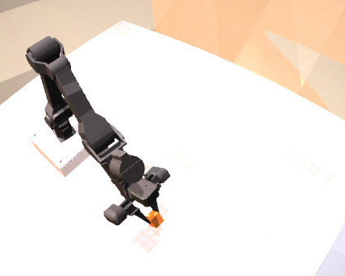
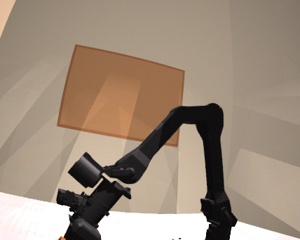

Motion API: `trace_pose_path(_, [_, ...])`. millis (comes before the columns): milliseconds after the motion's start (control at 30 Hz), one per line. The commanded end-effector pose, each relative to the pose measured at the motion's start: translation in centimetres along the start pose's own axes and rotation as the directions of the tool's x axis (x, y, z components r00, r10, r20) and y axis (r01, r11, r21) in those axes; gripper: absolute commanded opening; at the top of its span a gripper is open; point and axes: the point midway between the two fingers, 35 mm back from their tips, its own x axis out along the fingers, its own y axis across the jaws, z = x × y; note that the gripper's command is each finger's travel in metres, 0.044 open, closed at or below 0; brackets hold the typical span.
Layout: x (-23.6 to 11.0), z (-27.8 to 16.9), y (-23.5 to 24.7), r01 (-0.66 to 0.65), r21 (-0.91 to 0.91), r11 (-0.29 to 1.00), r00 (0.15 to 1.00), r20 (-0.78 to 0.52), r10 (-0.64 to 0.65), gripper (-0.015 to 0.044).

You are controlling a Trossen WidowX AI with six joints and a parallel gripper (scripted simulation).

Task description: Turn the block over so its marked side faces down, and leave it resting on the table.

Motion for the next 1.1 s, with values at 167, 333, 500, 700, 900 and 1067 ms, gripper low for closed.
trace_pose_path(167, [2.0, -0.7, 0.0, -0.006, 0.004, 1.0, 0.992, 0.124, 0.005, 0.0])
trace_pose_path(333, [2.5, -1.0, 0.0, -0.006, 0.005, 1.0, 0.98, 0.199, 0.005, 0.0])
trace_pose_path(500, [2.7, -1.3, 0.0, -0.006, 0.004, 1.0, 0.962, 0.273, 0.005, 0.0])
trace_pose_path(700, [2.5, -1.7, 0.1, -0.006, 0.003, 1.0, 0.933, 0.36, 0.005, 0.0])
trace_pose_path(900, [1.9, -2.2, 0.1, -0.006, 0.001, 1.0, 0.898, 0.44, 0.005, 0.0])
trace_pose_path(1067, [1.8, -2.3, 0.1, -0.006, 0.001, 1.0, 0.89, 0.456, 0.005, 0.0])
